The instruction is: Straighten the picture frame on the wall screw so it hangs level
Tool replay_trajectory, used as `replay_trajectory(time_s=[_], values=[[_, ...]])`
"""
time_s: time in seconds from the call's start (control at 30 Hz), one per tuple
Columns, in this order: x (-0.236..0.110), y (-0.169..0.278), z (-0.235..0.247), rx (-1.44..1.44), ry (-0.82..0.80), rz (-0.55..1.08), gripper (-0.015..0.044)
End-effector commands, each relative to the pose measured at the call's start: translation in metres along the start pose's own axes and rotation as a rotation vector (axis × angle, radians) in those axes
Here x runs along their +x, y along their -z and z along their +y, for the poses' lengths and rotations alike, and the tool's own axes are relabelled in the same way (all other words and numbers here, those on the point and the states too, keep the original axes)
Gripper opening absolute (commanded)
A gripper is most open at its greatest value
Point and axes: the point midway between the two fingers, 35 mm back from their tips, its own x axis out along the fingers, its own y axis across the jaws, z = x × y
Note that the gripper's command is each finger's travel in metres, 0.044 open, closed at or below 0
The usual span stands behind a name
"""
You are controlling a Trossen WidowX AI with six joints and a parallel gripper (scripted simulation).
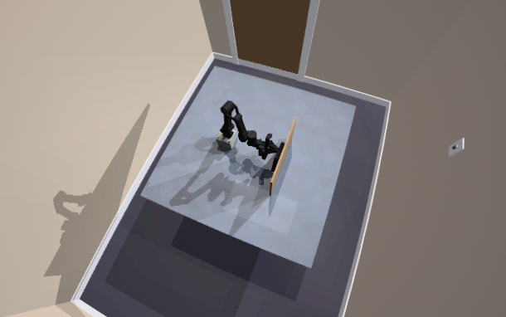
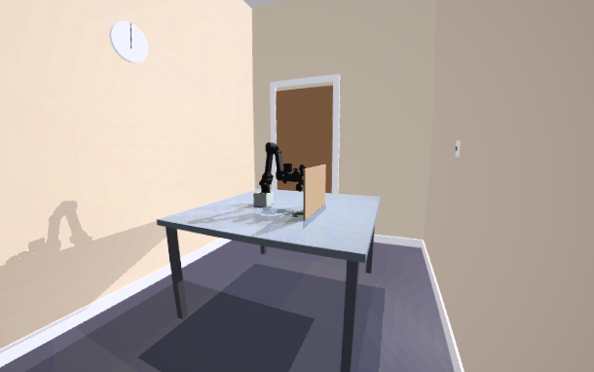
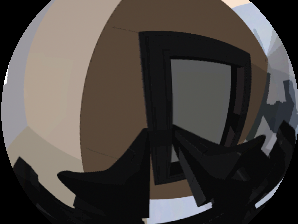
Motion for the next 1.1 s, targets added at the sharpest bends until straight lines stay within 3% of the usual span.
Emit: replay_trajectory(time_s=[0.0,1.07], values=[[0.0006,-0.001,0.0024,-0.001,-0.008,-0.002,0.0],[0.0006,0.0,-0.002,-0.001,-0.007,-0.002,0.0]])
